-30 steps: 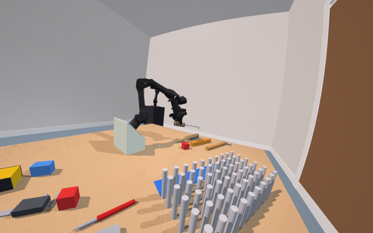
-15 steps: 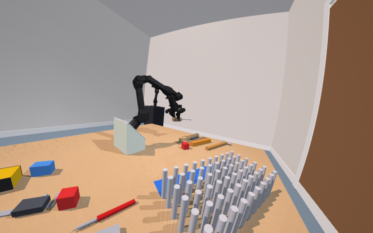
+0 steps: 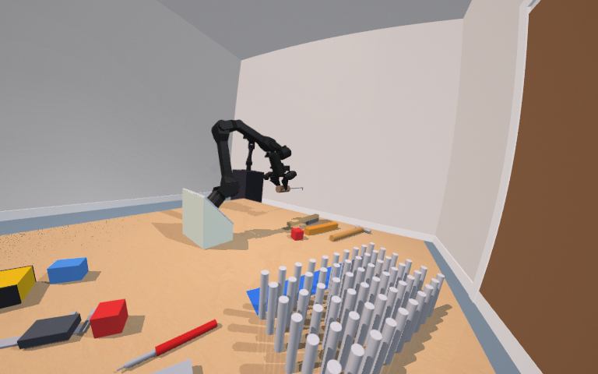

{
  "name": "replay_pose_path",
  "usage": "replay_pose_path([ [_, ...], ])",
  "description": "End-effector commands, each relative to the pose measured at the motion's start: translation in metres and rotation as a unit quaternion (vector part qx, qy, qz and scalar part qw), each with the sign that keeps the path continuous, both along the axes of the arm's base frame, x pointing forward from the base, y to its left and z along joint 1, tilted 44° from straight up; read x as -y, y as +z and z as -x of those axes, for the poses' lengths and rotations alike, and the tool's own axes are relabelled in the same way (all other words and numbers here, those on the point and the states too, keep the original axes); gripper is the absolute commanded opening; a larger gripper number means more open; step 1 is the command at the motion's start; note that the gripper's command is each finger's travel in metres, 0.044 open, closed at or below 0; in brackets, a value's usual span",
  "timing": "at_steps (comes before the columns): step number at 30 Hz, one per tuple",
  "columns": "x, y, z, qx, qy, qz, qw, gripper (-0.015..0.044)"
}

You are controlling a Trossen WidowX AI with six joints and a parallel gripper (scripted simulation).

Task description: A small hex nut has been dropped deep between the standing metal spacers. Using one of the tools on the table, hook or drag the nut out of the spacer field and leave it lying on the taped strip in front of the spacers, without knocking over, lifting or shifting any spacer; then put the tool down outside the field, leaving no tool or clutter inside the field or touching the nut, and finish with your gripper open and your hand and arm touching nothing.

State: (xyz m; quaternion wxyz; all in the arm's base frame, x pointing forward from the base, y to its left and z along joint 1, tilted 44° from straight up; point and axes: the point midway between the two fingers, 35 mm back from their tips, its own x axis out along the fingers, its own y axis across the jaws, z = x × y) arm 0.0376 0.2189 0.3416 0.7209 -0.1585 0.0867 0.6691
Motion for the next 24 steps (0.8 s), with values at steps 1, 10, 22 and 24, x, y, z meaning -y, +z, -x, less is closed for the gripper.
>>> replay_pose_path([
  [1,-0.004,-0.002,-0.001,0.004,0.001,0.000,1.000,0.0000],
  [10,-0.013,-0.007,-0.002,0.004,0.001,0.000,1.000,0.0000],
  [22,-0.025,-0.013,-0.004,0.004,0.001,0.000,1.000,0.0000],
  [24,-0.026,-0.015,-0.005,0.004,0.001,0.000,1.000,0.0000],
])
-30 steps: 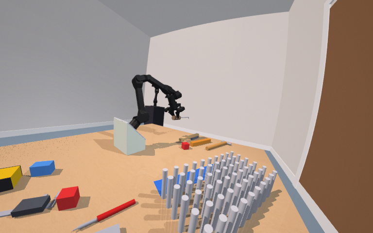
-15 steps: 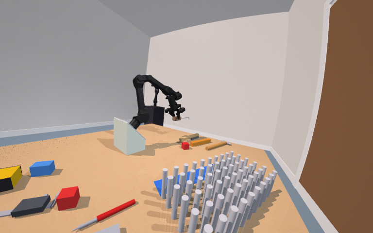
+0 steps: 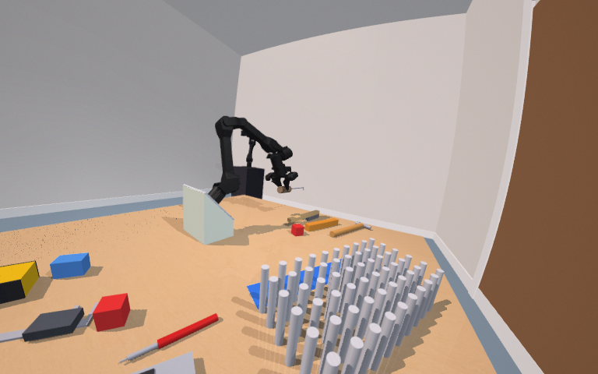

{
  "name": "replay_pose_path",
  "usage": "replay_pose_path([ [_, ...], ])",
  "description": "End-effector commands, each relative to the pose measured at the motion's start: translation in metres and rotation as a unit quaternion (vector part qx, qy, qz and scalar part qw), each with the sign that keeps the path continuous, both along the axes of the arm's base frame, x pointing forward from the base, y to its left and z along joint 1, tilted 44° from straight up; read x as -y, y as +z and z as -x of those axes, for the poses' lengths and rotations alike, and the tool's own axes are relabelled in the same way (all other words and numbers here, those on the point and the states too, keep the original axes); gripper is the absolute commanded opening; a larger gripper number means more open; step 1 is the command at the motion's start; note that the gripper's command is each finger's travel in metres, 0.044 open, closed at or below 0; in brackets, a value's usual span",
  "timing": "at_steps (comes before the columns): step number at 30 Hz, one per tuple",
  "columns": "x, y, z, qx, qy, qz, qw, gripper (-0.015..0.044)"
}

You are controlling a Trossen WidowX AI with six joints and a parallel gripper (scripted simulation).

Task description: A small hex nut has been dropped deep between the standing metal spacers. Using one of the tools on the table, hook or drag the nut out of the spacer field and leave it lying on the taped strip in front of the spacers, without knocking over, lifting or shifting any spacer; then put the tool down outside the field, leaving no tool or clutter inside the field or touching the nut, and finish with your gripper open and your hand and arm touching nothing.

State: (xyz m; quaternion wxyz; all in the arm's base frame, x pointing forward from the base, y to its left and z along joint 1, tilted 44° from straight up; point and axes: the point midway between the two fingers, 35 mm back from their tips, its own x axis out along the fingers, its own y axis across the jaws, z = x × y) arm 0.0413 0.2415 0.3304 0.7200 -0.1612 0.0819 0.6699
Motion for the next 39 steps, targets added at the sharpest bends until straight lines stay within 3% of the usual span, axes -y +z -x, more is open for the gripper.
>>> replay_pose_path([
  [1,-0.005,-0.004,-0.001,-0.001,-0.002,0.001,1.000,0.0000],
  [39,-0.038,-0.029,-0.003,-0.002,-0.002,0.001,1.000,0.0000],
])
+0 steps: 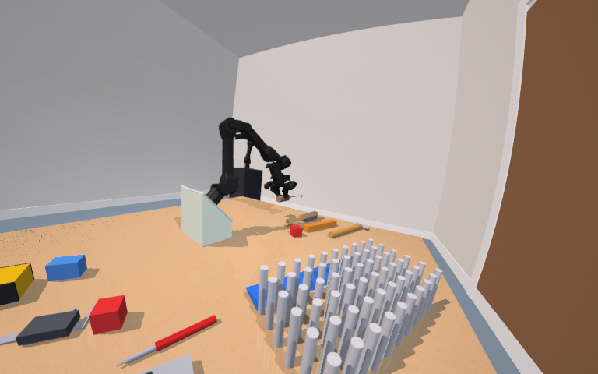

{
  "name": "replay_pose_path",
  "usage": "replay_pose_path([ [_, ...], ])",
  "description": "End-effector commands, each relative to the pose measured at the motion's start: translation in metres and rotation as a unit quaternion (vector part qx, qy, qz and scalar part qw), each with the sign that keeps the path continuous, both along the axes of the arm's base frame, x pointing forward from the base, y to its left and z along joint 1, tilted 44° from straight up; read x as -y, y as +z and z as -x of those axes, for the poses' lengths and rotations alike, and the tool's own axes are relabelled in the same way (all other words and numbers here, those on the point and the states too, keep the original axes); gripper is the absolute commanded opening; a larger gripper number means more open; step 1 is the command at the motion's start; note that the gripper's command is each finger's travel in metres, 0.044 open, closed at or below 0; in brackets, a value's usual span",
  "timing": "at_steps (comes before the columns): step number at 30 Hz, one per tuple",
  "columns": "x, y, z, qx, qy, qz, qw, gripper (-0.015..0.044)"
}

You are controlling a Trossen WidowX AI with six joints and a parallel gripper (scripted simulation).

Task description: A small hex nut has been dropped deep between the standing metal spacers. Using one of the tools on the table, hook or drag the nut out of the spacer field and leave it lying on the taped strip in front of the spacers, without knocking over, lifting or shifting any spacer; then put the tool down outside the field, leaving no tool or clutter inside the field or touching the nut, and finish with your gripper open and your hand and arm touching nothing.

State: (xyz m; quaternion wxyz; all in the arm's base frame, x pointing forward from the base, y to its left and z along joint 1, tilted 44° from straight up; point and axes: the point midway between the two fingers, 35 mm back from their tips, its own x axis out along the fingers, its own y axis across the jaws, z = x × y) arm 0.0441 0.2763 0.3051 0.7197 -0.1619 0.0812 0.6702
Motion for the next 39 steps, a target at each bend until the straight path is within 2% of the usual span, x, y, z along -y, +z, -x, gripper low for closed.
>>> replay_pose_path([
  [1,-0.004,-0.005,0.000,-0.003,-0.002,0.001,1.000,0.0000],
  [39,-0.031,-0.034,0.002,-0.004,-0.002,0.001,1.000,0.0000],
])
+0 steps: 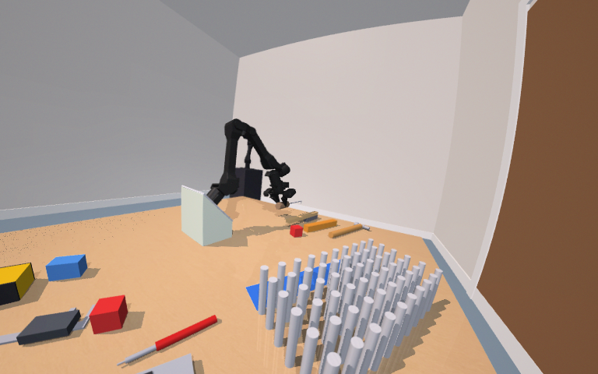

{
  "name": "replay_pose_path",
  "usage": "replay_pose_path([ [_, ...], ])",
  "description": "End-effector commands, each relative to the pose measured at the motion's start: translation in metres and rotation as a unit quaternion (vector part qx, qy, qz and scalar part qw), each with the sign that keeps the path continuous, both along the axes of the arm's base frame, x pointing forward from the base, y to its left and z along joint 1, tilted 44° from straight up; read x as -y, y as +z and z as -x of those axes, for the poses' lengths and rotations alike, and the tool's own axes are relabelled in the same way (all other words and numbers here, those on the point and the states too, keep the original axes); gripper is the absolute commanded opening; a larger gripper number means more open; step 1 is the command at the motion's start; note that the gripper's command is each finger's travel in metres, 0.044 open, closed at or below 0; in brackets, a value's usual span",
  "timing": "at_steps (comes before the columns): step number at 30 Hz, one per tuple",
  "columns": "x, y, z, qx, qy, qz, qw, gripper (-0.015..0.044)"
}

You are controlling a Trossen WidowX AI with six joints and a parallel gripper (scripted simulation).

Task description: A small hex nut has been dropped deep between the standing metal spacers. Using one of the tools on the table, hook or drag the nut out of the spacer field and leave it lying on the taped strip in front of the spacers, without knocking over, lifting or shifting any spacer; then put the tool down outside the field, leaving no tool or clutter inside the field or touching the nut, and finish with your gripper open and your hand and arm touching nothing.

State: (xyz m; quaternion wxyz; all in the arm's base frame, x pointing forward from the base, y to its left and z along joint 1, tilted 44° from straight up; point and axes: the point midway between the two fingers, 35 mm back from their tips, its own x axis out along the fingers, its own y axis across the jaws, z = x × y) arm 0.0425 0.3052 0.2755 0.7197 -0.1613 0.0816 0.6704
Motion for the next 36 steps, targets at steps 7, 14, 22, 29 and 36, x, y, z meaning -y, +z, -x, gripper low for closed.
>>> replay_pose_path([
  [7,-0.007,-0.010,0.001,-0.003,-0.002,0.001,1.000,0.0000],
  [14,-0.011,-0.016,0.002,-0.003,-0.002,0.001,1.000,0.0000],
  [22,-0.015,-0.023,0.003,-0.003,-0.002,0.001,1.000,0.0000],
  [29,-0.019,-0.028,0.004,-0.003,-0.002,0.001,1.000,0.0000],
  [36,-0.022,-0.034,0.005,-0.004,-0.002,0.001,1.000,0.0000],
])
